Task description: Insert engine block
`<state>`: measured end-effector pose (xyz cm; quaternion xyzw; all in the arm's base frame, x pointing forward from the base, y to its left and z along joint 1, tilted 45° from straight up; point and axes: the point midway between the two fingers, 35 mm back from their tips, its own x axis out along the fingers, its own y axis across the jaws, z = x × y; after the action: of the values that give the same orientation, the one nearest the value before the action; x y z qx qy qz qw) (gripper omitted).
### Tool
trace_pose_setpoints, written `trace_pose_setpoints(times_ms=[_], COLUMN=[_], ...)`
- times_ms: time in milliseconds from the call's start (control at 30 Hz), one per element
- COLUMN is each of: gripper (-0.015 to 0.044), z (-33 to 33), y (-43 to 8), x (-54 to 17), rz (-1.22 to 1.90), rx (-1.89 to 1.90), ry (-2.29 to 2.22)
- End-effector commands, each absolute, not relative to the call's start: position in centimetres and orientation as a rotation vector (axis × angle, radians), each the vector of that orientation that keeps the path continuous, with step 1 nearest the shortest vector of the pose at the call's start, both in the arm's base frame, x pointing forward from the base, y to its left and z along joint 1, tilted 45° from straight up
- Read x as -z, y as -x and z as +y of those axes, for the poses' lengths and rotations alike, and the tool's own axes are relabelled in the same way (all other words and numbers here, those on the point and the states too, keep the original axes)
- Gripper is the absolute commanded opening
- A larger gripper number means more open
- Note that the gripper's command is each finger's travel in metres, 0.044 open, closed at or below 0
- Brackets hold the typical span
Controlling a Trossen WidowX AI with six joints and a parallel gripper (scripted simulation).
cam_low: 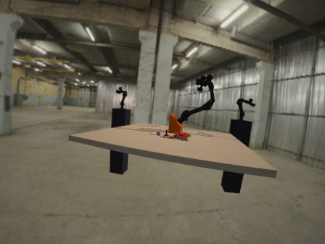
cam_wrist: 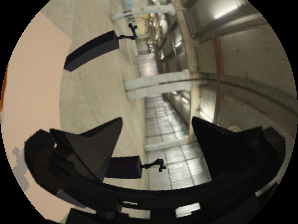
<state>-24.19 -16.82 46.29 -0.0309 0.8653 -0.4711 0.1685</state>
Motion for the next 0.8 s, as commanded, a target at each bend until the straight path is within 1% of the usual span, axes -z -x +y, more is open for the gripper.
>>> trace_pose_setpoints(times_ms=[0, 333, 767], gripper=[0.0440, 0.0440, 0.0440], z=[-19.7, -27.4, -34.6], y=[24.0, 21.5, 15.5], x=[-44.6, -39.8, -33.9], rz=[2.424, 2.304, 2.136], rx=[1.223, 0.916, 0.588], ry=[0.154, 0.338, 0.527])
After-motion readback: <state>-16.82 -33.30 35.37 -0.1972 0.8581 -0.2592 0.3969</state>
